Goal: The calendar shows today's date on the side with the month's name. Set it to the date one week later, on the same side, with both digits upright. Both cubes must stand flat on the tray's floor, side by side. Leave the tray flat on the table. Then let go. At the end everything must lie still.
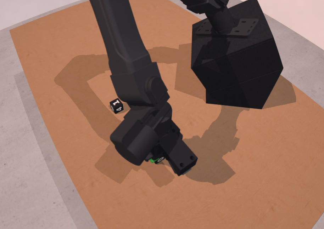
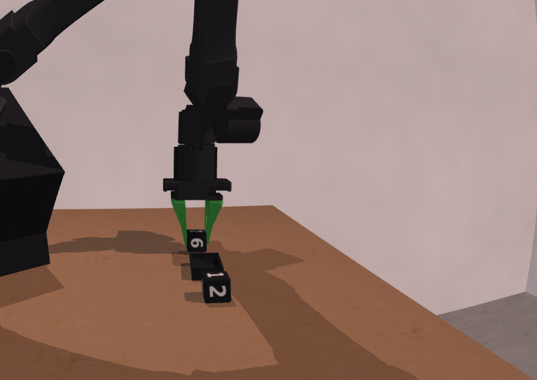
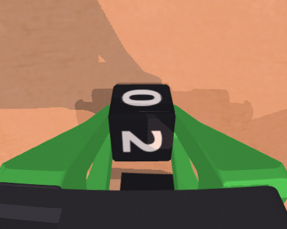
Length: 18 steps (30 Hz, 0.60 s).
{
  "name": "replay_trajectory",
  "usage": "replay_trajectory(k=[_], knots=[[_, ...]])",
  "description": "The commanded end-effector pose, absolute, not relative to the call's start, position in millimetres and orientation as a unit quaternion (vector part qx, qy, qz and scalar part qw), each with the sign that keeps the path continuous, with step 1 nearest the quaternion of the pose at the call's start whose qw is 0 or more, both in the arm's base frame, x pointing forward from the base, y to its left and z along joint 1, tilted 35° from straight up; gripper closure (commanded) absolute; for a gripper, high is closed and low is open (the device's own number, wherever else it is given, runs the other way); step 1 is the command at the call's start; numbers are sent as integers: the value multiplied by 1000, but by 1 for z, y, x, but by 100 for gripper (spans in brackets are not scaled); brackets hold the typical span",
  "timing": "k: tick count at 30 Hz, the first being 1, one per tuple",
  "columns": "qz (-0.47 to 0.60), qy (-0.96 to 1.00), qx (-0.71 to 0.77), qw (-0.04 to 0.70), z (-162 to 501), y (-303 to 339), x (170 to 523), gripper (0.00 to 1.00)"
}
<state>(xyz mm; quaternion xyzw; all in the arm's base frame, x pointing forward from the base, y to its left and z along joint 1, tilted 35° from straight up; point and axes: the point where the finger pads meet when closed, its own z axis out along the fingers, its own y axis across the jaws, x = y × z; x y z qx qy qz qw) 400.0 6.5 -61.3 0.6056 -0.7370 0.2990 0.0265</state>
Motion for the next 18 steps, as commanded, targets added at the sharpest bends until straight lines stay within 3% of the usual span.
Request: replay_trajectory(k=[1,18], knots=[[310,-730,609,-14,-46,22,421,74],[308,-730,610,-10,-49,22,419,74]])
